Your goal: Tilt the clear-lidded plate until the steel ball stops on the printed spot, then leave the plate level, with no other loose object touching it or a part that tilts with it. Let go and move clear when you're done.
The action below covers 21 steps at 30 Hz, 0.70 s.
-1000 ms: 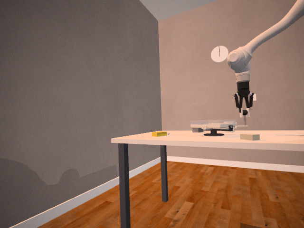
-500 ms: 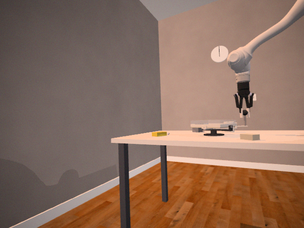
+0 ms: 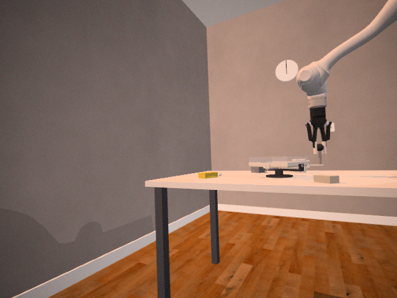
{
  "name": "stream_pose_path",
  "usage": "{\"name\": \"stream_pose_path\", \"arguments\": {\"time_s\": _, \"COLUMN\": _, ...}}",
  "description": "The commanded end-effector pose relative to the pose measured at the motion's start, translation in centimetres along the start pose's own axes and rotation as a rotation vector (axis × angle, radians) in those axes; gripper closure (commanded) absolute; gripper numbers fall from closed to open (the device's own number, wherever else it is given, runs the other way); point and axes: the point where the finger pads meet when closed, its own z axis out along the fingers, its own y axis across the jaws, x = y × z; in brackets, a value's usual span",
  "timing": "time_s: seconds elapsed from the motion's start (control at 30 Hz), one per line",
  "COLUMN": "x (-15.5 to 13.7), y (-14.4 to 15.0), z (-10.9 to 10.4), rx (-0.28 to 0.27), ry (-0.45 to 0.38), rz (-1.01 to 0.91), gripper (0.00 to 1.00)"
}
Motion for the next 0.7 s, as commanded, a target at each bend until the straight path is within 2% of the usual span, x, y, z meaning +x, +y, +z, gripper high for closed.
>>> {"name": "stream_pose_path", "arguments": {"time_s": 0.0, "x": 0.00, "y": 0.03, "z": -0.14, "rx": 0.001, "ry": 0.000, "rz": 0.000, "gripper": 1.00}}
{"name": "stream_pose_path", "arguments": {"time_s": 0.67, "x": -0.01, "y": 0.11, "z": -0.32, "rx": 0.001, "ry": 0.000, "rz": 0.000, "gripper": 1.00}}
